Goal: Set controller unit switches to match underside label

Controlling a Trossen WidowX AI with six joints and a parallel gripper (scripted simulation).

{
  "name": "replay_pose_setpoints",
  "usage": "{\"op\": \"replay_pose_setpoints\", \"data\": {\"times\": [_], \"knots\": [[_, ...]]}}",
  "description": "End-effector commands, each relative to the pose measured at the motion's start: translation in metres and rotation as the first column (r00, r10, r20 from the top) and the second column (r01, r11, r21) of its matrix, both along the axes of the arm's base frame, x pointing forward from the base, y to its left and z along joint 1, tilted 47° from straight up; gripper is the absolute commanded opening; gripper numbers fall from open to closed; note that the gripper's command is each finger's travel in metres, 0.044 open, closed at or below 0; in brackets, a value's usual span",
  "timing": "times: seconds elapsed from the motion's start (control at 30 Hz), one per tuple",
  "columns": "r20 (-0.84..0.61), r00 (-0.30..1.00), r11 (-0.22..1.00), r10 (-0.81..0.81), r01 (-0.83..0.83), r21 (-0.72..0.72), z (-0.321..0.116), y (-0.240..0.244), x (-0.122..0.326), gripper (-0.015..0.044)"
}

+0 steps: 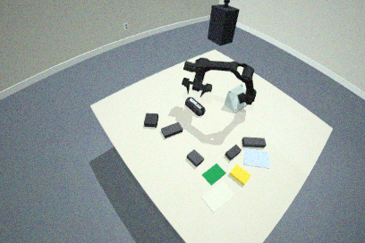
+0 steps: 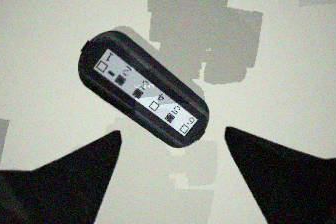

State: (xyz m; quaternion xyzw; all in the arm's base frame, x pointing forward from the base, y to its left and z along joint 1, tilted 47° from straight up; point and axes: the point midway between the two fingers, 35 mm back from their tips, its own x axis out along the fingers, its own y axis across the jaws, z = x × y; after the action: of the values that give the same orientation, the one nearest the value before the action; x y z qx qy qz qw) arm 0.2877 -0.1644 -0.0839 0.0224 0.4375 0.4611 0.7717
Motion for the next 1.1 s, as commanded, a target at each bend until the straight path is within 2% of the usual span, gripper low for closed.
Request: {"op": "replay_pose_setpoints", "data": {"times": [0.0,0.2,0.4,1.07], "knots": [[0.091,0.985,0.988,0.148,-0.145,-0.045,-0.005,-0.003,0.004,0.044],[0.252,0.873,0.908,0.418,-0.394,-0.142,-0.013,-0.008,0.012,0.044],[0.379,0.668,0.766,0.64,-0.591,-0.252,-0.021,-0.011,0.018,0.044],[0.392,0.64,0.747,0.661,-0.609,-0.265,-0.038,0.004,0.02,0.044]]}}
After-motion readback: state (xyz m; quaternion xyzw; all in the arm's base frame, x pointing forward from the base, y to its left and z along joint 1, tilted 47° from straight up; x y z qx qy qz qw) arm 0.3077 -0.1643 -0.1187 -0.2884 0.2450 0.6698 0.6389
